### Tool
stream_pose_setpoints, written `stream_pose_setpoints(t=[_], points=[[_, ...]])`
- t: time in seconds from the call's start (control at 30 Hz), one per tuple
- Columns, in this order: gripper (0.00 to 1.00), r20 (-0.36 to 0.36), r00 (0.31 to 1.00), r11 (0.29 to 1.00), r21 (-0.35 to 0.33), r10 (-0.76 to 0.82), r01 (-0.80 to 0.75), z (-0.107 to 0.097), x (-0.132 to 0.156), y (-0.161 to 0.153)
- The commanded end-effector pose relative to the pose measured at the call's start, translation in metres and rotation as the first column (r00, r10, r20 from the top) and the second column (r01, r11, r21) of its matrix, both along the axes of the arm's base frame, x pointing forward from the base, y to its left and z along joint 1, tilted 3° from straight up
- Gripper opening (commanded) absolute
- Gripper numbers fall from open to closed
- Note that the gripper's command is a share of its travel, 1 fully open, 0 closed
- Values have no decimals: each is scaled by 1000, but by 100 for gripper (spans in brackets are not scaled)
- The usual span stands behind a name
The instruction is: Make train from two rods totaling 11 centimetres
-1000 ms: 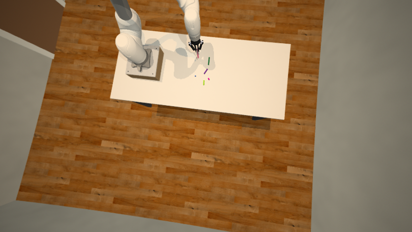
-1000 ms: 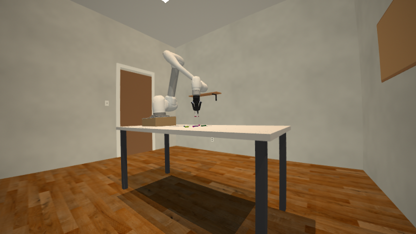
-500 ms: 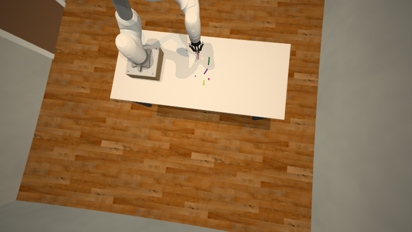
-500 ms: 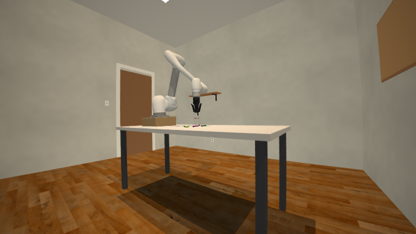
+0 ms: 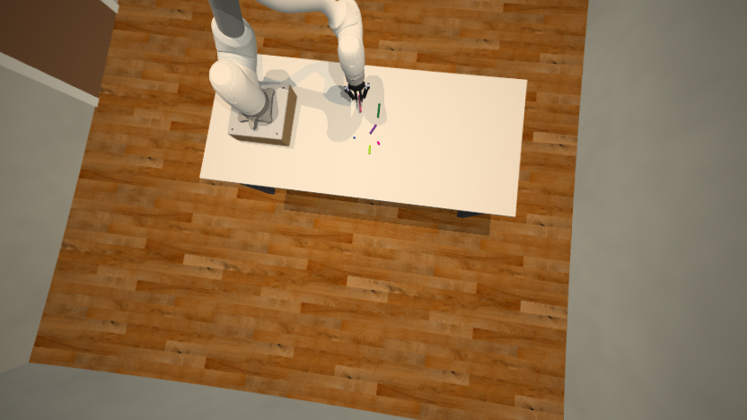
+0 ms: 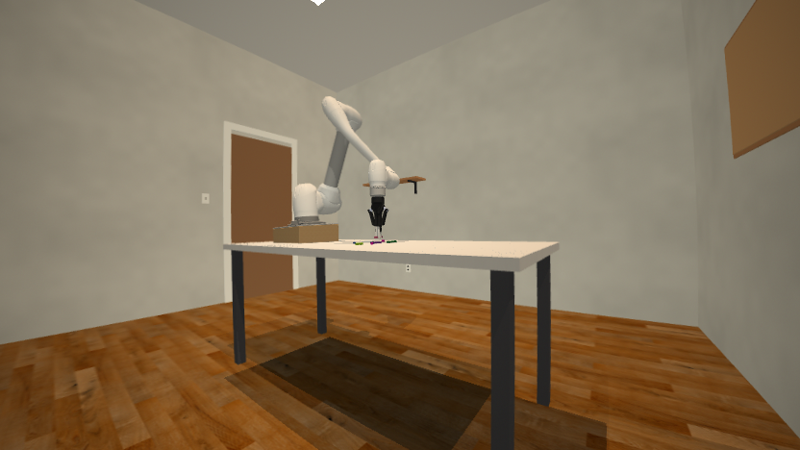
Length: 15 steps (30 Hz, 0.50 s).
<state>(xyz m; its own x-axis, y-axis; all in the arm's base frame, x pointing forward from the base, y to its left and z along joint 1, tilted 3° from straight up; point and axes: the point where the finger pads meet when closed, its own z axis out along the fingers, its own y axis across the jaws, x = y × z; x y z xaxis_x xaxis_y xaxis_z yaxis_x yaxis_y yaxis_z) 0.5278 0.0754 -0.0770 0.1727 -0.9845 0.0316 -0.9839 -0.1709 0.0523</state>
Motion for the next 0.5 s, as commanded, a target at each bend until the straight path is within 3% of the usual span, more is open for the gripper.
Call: stream_pose_setpoints(t=[0.0,0.47], points=[[3,0,1000,1000,0,0,0,-3,0,0],[3,0,1000,1000,0,0,0,-12,0,0]])
